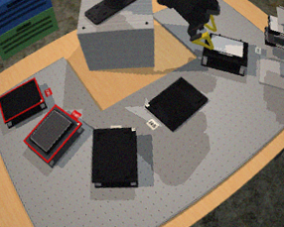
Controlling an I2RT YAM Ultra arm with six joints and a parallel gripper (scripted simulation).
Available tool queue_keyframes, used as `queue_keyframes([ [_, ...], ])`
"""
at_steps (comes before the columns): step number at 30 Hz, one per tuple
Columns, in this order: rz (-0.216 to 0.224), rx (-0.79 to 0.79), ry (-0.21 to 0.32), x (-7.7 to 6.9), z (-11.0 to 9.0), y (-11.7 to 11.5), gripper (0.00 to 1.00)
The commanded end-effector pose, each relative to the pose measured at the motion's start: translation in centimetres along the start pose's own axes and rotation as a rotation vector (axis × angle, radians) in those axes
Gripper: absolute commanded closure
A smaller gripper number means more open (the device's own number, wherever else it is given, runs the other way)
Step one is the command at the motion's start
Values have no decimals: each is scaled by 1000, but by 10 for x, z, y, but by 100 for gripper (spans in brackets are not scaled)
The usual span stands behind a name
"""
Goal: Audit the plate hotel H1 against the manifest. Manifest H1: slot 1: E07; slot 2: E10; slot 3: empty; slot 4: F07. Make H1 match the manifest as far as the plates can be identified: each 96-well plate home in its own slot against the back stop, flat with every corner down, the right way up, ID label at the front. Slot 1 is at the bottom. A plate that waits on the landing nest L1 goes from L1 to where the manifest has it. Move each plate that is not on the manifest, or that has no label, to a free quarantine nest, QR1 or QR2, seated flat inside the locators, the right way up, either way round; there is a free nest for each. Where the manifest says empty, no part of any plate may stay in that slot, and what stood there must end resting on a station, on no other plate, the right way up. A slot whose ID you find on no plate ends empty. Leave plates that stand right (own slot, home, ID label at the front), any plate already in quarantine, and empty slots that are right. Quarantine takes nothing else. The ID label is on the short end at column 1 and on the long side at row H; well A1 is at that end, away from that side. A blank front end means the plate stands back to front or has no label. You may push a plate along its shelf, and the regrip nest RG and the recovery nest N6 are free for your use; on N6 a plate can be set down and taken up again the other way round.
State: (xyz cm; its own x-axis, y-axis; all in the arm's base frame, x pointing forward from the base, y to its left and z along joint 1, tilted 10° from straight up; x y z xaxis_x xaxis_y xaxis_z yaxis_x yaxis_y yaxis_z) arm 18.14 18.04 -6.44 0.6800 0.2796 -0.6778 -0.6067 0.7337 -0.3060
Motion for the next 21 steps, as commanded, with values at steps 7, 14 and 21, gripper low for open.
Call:
queue_keyframes([
  [7, -4, 17, -46, 8, 2, 1, 0],
  [14, -5, 14, -42, 11, -5, 2, 0],
  [21, -3, 15, -50, 15, -7, 4, 0],
])
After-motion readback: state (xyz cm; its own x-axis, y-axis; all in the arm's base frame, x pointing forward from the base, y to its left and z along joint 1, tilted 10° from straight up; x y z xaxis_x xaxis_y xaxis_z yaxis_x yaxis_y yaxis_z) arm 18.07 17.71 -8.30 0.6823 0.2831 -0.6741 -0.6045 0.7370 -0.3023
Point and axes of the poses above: the point where the finger pads meet when closed, its own x axis out along the fingers, its own y axis across the jaws, z = x × y, the point moved 10 cm from there along -x, back along the fingers, and after that the axes turned 11 degrees about -x, right-handed, at the moved point
